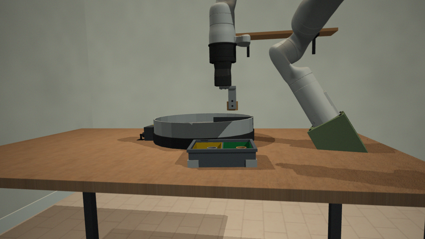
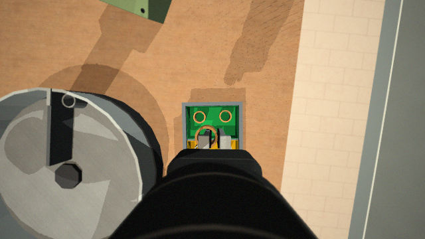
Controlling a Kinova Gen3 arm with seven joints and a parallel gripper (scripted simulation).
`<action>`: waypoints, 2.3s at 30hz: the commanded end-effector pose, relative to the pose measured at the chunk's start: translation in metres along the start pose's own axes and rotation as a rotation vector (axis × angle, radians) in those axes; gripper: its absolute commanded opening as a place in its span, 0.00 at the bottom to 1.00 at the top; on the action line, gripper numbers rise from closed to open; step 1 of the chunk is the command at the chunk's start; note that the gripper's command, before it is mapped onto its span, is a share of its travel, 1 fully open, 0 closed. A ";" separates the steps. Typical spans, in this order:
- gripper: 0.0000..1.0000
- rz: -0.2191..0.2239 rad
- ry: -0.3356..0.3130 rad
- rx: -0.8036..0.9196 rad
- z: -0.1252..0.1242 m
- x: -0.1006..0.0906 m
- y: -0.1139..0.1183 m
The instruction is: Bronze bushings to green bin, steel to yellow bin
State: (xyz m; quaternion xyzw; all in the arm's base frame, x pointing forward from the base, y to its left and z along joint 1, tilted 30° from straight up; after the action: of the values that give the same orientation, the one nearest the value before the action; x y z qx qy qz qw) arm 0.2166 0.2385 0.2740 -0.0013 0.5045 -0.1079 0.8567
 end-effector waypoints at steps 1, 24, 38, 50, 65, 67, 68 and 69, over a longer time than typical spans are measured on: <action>0.00 0.002 -0.001 -0.001 0.000 -0.001 0.000; 0.00 0.002 -0.001 -0.001 0.000 0.046 0.000; 0.00 0.002 -0.001 -0.001 0.000 0.083 0.000; 0.00 0.002 -0.001 -0.002 0.000 0.092 0.000; 0.00 0.002 -0.001 -0.001 0.000 0.104 0.001; 0.00 0.002 -0.001 -0.001 0.000 0.104 0.001; 0.00 0.002 -0.001 -0.001 0.000 0.104 0.001; 0.00 0.002 -0.001 -0.001 0.000 0.104 0.001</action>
State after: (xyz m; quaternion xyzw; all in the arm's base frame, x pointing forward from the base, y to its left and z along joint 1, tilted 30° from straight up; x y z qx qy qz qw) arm 0.2653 0.2199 0.1837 -0.0015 0.5044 -0.1066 0.8569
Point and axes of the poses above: the point where the finger pads meet when closed, its own x axis out along the fingers, its own y axis across the jaws, z = x × y, the point moved 10 cm from there along -x, back along the fingers, and after that the axes turned 8 degrees about x, right-handed, at the moved point
